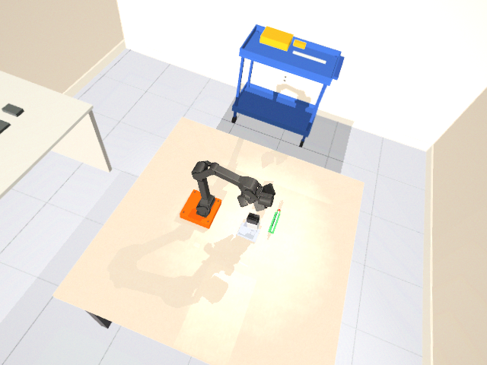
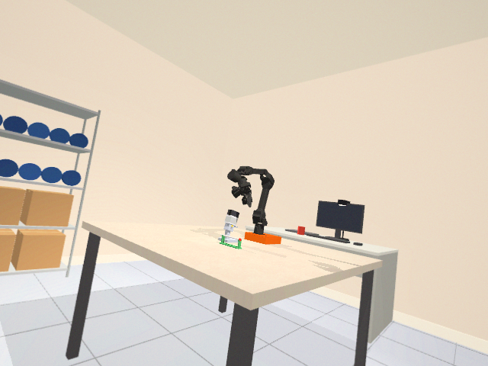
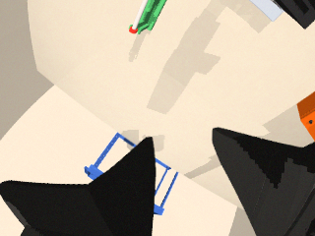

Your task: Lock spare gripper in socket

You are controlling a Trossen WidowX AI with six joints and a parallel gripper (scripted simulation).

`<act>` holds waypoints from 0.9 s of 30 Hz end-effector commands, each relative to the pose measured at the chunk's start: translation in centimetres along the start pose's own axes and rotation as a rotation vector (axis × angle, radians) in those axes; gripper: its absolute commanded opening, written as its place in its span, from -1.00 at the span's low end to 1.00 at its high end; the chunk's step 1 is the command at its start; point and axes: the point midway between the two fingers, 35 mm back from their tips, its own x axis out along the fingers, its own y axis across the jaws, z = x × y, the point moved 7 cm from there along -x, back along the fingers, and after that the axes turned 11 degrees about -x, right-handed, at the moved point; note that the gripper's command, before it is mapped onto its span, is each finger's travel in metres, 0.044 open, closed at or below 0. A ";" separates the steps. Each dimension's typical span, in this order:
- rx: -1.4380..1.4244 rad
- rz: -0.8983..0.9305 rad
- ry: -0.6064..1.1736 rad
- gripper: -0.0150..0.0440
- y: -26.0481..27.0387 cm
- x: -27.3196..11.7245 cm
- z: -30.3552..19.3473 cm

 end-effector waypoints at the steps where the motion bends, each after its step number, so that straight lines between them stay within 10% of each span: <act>1: -0.527 -0.222 -0.010 0.12 2.5 1.7 2.2; 16: -2.009 -0.854 0.556 0.12 8.7 10.1 6.9; 27: -2.255 -0.929 0.772 0.12 9.8 12.0 7.5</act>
